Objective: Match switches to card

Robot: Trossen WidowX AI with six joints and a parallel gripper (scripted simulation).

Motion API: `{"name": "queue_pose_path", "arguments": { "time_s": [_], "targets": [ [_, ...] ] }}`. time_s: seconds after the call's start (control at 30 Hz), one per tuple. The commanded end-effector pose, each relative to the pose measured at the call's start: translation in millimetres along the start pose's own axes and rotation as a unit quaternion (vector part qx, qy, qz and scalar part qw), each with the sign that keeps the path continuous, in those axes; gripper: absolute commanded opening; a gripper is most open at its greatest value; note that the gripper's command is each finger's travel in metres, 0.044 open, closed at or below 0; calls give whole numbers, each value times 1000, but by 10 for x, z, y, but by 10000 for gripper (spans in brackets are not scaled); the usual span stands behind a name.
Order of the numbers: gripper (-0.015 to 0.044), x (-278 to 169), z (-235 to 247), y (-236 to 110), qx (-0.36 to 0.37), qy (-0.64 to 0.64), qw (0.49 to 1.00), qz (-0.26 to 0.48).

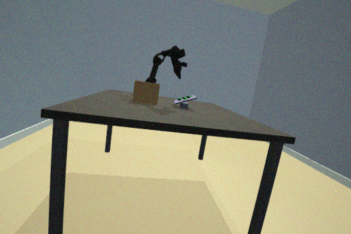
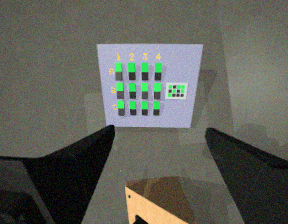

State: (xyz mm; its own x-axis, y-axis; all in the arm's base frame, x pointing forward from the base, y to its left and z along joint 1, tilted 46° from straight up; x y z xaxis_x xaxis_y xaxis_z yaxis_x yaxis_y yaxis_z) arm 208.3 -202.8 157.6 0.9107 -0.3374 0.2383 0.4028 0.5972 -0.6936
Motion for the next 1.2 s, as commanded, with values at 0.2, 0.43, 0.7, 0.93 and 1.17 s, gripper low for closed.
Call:
{"name": "queue_pose_path", "arguments": {
  "time_s": [0.2, 0.43, 0.7, 0.93, 1.17],
  "targets": [
    [216, 245, 404, 639, -3, -5, 1000, 5],
    [32, 299, 714, 1021, 14, -2, 1000, 5],
    [0, 269, 728, 1369, 14, -2, 1000, -9],
    [0, 268, 731, 1419, 15, -2, 1000, -9],
    [0, 267, 734, 1492, 15, -2, 1000, -9]
  ]
}}
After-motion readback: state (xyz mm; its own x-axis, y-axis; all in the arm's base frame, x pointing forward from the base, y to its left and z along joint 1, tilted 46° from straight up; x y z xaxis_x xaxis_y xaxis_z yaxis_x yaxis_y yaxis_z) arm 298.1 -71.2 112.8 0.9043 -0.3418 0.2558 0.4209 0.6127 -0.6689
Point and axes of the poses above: the point midway between the two fingers, 35 mm back from their tips, its own y axis out along the fingers, its own z axis across the jaws, x = y × z, the point moved 7 cm from there along -y, back along the fingers, and after that the axes turned 2 degrees about -y, right-handed, at the moved point
